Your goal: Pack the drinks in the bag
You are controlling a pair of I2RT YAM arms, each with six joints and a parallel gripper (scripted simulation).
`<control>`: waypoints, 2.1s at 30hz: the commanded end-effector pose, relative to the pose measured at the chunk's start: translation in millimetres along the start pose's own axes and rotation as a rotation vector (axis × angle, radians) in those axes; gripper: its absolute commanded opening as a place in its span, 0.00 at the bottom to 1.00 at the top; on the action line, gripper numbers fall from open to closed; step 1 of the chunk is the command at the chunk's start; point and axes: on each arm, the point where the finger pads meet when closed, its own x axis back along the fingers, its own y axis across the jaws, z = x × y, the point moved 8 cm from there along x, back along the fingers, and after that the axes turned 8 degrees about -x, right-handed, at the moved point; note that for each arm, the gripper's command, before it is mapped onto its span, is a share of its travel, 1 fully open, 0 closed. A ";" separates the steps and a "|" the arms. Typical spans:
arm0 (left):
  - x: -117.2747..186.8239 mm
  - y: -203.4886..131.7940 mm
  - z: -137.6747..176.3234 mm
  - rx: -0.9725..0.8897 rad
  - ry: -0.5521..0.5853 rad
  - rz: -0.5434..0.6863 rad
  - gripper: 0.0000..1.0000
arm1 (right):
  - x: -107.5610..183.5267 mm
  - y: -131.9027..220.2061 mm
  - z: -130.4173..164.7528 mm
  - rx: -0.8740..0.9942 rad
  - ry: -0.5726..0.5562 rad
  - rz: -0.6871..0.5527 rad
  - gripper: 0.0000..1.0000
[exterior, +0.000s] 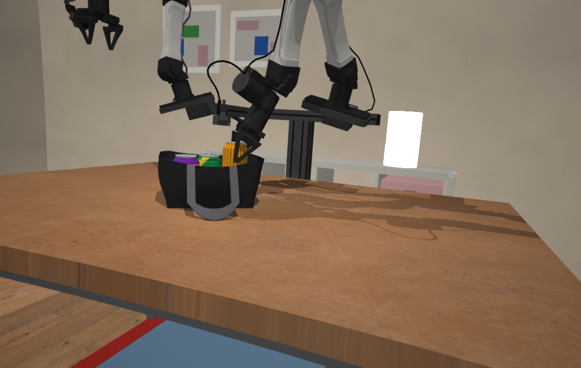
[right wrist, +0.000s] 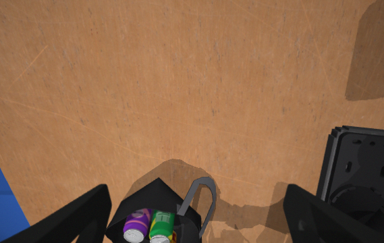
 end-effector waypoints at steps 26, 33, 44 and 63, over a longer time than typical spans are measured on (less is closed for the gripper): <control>-14.1 13.7 -19.7 0.001 -0.122 -0.058 0.70 | 6.4 2.2 -1.6 0.006 -0.016 -0.033 0.86; -21.4 7.8 -14.0 -0.007 -0.108 -0.045 0.70 | 6.4 2.2 -1.6 0.006 -0.016 -0.033 0.86; -23.2 8.2 -15.3 -0.008 -0.116 -0.050 0.70 | 6.4 2.2 -1.6 0.006 -0.016 -0.033 0.86; -37.7 9.3 -0.6 0.006 -0.093 -0.048 0.70 | 6.4 2.2 -1.6 0.006 -0.016 -0.033 0.86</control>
